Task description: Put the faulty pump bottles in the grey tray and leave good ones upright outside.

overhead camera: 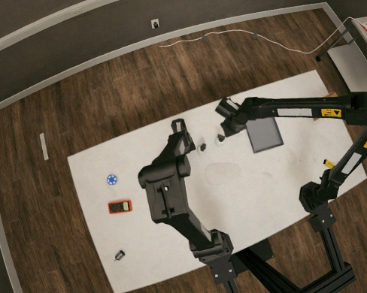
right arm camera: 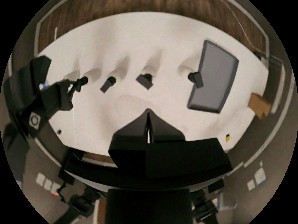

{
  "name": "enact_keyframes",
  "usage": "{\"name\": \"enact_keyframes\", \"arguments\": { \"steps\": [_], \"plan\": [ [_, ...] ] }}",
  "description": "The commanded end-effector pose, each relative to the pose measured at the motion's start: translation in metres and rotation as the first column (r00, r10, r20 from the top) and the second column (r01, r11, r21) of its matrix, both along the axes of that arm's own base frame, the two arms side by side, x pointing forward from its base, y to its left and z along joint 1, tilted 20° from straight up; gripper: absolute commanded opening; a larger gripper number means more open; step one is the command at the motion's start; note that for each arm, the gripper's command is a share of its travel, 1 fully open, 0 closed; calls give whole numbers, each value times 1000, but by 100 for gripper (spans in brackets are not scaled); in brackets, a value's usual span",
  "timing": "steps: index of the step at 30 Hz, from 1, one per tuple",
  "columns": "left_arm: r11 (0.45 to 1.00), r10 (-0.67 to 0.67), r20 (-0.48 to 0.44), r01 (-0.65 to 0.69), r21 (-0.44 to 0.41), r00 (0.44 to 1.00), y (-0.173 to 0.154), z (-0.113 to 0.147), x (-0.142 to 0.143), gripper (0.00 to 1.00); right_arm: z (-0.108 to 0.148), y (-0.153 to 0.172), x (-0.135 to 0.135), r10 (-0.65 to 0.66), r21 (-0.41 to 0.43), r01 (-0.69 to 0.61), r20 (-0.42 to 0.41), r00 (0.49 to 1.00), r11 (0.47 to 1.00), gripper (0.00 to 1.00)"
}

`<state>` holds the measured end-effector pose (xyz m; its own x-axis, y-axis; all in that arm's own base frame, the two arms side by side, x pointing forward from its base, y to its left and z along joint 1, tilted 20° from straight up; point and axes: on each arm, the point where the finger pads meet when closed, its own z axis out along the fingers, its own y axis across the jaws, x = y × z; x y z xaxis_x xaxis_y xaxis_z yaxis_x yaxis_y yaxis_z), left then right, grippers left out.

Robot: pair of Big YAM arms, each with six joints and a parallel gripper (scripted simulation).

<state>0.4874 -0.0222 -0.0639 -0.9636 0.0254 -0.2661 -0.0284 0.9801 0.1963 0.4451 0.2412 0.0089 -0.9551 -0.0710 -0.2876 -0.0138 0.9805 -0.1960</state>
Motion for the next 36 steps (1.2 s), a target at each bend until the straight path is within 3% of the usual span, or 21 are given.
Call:
{"name": "enact_keyframes", "arguments": {
  "steps": [1, 7, 11, 13, 17, 21, 26, 28, 36],
  "plan": [
    [1000, -13, 26, 13, -5, 1000, -1, 5, 11, 0, 21, 28, -16, 185, 18, -187, 84, 979, 982, 0],
    [1000, -5, 18, 5, -4, 1000, -2, 4, 8, 0, 40, 58, -50, 390, 20, -406, 245, 888, 913, 0],
    [1000, -5, 18, 5, -4, 1000, -2, 4, 8, 0, 54, 74, -77, 512, -11, -543, 355, 783, 839, 0],
    [1000, -5, 18, 5, -4, 1000, -2, 4, 8, 0, 54, 74, -77, 512, -11, -543, 355, 783, 839, 0],
    [1000, -5, 18, 5, -4, 1000, -2, 4, 8, 0, 71, 85, -106, 610, -69, -659, 461, 645, 749, 0],
    [1000, -5, 18, 5, -4, 1000, -2, 4, 8, 0, 90, 90, -144, 669, -141, -746, 571, 476, 651, 0],
    [1000, -5, 18, 5, -4, 1000, -2, 4, 8, 0, 105, 89, -175, 680, -196, -787, 647, 344, 585, 0],
    [1000, -5, 18, 5, -4, 1000, -2, 4, 8, 0, 108, 87, -183, 676, -205, -793, 665, 317, 573, 0],
    [1000, -5, 18, 5, -4, 1000, -2, 4, 8, 0, 117, 96, -179, 647, -182, -788, 690, 324, 588, 0]
  ]
}}
